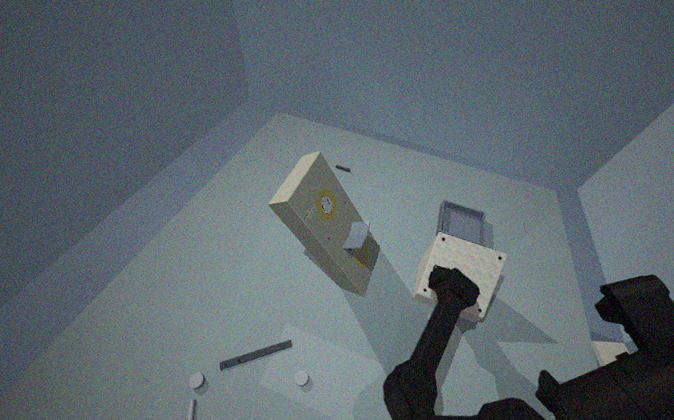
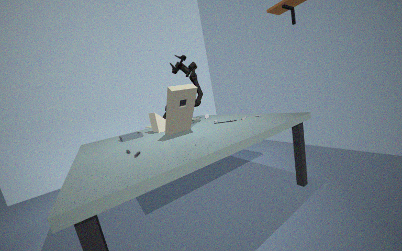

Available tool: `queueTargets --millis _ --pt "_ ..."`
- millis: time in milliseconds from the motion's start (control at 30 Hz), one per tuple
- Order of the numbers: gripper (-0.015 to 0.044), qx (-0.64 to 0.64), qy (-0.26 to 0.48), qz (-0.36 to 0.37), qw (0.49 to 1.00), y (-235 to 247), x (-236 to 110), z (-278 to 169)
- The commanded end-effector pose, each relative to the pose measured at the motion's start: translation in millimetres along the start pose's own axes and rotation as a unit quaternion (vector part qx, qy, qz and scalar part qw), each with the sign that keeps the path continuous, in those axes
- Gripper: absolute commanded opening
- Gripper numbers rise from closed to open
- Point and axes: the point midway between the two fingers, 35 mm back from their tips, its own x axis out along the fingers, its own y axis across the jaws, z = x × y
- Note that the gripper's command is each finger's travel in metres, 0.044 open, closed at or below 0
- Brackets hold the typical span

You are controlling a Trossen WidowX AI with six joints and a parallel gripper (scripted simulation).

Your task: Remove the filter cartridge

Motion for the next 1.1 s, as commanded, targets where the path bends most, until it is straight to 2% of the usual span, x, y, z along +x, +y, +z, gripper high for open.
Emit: queueTargets --millis 0,167,333,467,667,867,1067 --pt "0.0374 0.004 -0.005 0.000 1.000 0 1 3" --pt "0.0243 0.118 -0.147 0.008 0.982 12 29 72" --pt "0.0114 0.235 -0.304 0.054 0.922 23 36 159" --pt "0.0114 0.284 -0.400 0.101 0.865 29 25 219" --pt "0.0114 0.328 -0.471 0.155 0.804 34 7 265" --pt "0.0114 0.407 -0.578 0.311 0.635 47 -49 346" --pt "0.0114 0.422 -0.616 0.499 0.440 63 -127 403"
